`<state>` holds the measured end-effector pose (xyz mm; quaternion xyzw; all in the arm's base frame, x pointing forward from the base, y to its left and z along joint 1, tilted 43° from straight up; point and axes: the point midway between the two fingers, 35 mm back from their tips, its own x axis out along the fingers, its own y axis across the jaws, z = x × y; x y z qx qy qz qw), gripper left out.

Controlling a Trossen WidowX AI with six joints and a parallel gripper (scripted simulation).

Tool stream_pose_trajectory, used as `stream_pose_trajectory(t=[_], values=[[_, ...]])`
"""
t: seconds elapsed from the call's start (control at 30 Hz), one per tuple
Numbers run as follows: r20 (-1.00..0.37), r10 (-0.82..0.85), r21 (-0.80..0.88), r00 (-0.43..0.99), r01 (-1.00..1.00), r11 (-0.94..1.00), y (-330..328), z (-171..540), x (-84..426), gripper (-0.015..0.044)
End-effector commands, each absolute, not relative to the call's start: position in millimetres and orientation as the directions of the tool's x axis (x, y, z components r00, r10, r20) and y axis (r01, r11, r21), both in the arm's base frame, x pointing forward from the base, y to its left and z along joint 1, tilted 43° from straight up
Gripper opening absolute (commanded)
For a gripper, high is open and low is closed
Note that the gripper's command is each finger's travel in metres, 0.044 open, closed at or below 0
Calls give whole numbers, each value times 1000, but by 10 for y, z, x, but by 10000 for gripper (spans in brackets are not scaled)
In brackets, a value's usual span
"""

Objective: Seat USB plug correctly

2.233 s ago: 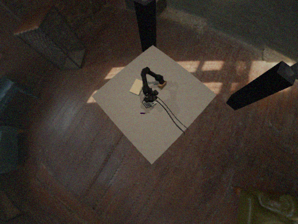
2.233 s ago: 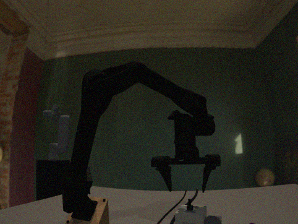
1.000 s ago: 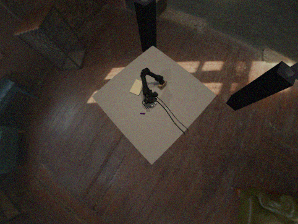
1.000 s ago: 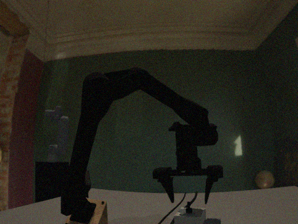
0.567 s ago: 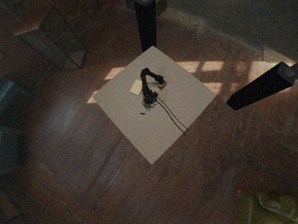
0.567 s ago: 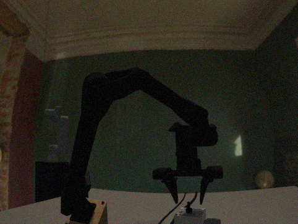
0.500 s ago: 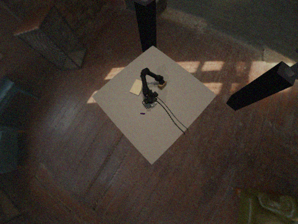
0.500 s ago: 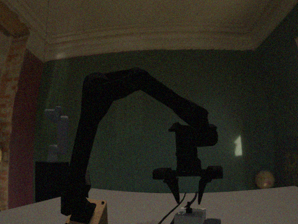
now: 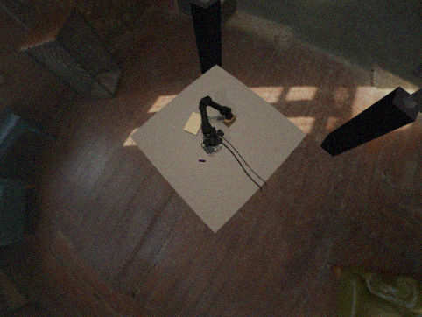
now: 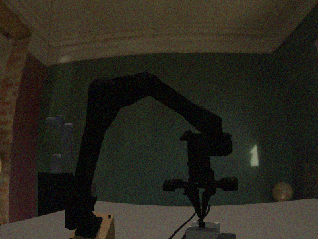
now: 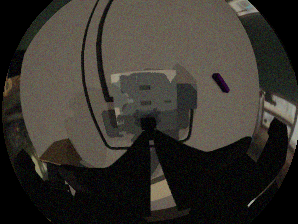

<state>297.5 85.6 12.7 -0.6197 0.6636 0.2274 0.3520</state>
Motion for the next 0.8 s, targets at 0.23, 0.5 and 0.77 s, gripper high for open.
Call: stream_pose_trajectory(t=[0.23,0.5,0.77], values=[[-749,-662,-135,16,-983,128,857,128,2976,0],[-749,-662,-134,16,-983,129,876,149,2974,0],[-749,-662,-134,16,-983,129,912,188,2973,0]])
